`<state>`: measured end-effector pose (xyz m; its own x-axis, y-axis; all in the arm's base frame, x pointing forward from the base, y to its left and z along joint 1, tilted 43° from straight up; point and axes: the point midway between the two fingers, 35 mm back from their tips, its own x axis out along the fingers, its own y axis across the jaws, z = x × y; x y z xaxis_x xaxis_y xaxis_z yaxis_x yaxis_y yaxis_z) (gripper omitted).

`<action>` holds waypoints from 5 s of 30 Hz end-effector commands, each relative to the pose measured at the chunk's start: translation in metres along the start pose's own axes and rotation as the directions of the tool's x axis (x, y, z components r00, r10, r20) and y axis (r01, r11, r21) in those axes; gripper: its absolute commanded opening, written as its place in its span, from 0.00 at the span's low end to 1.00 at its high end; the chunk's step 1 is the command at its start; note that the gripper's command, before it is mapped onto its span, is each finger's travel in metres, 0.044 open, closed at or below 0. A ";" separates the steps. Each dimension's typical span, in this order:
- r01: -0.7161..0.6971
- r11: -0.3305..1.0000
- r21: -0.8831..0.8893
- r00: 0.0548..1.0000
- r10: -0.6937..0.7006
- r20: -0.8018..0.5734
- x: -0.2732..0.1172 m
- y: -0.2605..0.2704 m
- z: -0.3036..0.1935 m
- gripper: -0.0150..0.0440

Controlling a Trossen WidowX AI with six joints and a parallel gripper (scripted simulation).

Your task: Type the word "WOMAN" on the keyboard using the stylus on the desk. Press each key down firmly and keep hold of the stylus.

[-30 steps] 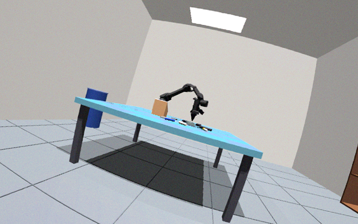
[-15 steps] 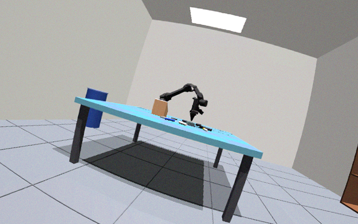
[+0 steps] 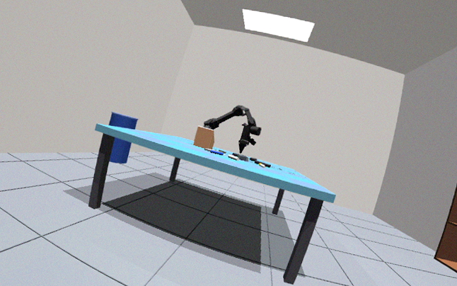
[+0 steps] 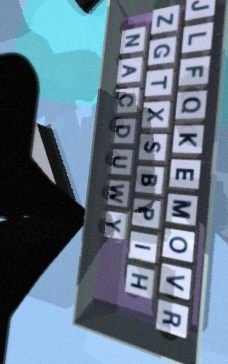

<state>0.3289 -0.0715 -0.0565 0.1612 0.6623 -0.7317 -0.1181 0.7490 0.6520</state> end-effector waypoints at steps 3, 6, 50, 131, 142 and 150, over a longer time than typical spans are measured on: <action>0.000 1.000 0.000 1.000 0.000 -0.001 0.000 0.052 0.002 0.25; -0.003 1.000 0.001 1.000 0.003 -0.001 0.000 0.075 0.000 0.25; -0.001 1.000 0.002 1.000 0.001 0.007 -0.053 0.073 0.001 0.25; 0.013 0.900 -0.435 0.876 0.200 0.440 0.011 -0.132 -0.168 0.51; 0.013 0.900 -0.435 0.875 0.200 0.440 0.020 -0.133 -0.168 0.51; 0.013 0.900 -0.436 0.875 0.200 0.440 0.027 -0.133 -0.168 0.51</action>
<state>0.1831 -0.1515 -0.1945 0.5451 0.7230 -0.4245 -0.5348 0.6898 0.4880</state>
